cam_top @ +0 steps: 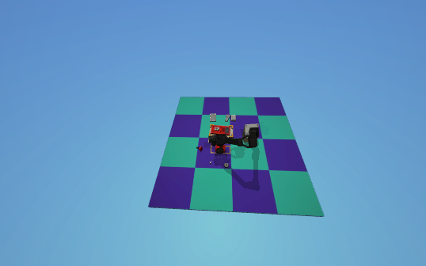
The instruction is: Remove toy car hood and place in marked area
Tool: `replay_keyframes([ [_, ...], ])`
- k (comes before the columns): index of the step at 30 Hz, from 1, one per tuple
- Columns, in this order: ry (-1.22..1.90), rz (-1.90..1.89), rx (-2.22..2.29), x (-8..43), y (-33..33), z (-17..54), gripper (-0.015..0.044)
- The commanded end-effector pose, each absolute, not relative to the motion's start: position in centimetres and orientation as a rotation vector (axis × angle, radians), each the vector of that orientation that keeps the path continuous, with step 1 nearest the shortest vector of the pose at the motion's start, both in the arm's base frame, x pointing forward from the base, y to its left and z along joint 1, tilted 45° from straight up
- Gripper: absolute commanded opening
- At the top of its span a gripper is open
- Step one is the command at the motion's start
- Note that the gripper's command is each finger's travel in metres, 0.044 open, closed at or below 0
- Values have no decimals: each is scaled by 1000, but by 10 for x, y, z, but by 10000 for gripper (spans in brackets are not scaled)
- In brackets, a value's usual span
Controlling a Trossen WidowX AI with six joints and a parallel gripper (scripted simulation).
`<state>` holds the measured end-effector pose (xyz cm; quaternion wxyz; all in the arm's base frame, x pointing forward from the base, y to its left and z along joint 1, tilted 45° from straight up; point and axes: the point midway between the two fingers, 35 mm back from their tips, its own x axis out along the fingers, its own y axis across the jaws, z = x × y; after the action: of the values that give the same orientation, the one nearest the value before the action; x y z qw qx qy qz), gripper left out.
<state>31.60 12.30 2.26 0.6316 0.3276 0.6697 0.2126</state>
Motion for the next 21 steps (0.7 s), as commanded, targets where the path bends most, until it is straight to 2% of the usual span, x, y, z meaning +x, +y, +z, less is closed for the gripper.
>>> replay_keyframes([
  [1,1534,486,755,315,125,21,0],
  [18,1534,487,756,315,131,16,0],
  [21,1533,488,751,316,130,17,79],
])
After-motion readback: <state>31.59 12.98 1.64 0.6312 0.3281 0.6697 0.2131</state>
